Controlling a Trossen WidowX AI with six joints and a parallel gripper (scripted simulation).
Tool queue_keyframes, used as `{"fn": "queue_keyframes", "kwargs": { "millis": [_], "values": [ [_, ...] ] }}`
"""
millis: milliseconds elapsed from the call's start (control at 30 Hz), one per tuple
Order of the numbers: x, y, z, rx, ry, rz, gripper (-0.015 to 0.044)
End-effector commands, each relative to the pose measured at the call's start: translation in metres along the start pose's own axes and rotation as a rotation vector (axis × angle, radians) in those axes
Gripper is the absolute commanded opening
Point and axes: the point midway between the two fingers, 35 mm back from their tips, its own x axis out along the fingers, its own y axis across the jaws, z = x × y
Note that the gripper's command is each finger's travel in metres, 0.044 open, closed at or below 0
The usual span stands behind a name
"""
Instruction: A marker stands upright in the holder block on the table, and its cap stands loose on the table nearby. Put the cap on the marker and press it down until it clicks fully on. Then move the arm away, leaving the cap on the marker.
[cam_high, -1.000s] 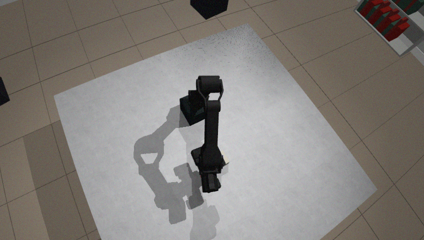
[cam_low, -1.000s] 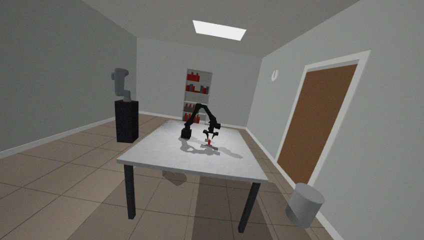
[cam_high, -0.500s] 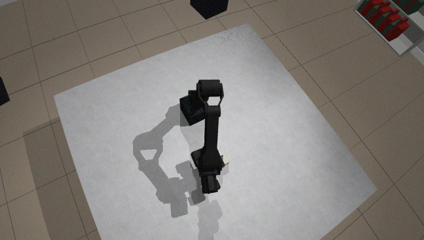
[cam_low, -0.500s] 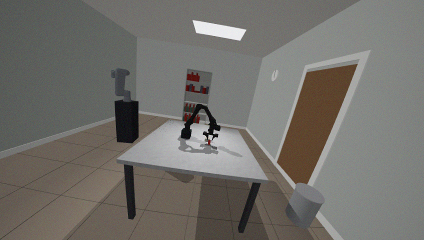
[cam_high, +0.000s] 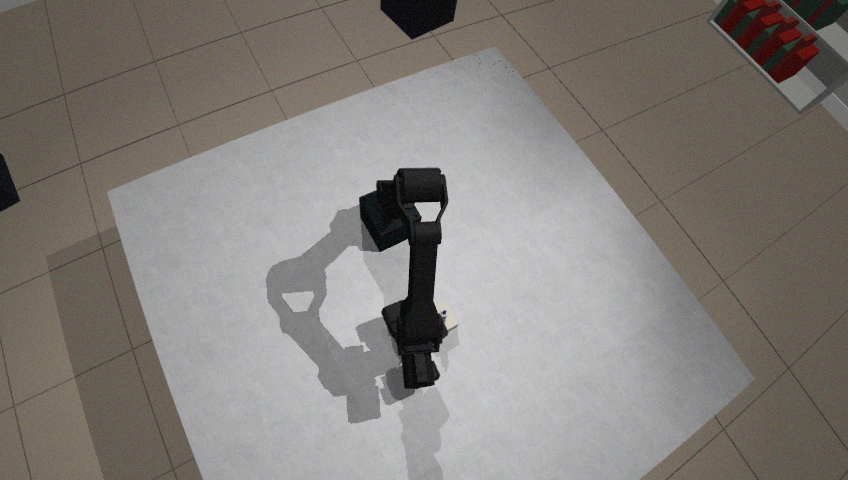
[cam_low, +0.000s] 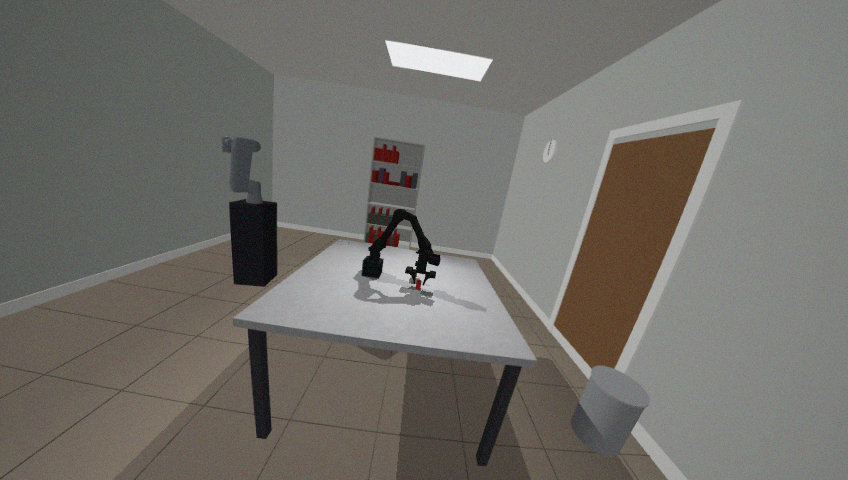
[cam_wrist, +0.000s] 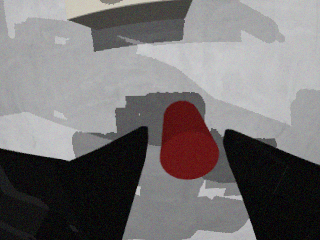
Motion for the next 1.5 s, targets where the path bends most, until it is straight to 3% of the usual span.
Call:
{"fn": "queue_keyframes", "kwargs": {
  "millis": [0,133,267,567,667,1200,1467],
  "values": [
    [0.007,0.001,0.001,0.005,-0.003,0.002,0.0249],
    [0.011,0.001,0.001,0.005,-0.003,0.002,0.0249],
    [0.011,0.001,0.001,0.005,-0.003,0.002,0.0144],
    [0.011,0.002,0.0,0.005,-0.003,0.002,0.0084],
    [0.006,0.001,0.0,0.005,-0.003,0.002,0.0005],
    [-0.048,0.001,0.0,0.005,-0.002,0.002,0.0],
    [-0.058,0.003,0.014,0.005,-0.003,0.002,0.0]
  ]
}}
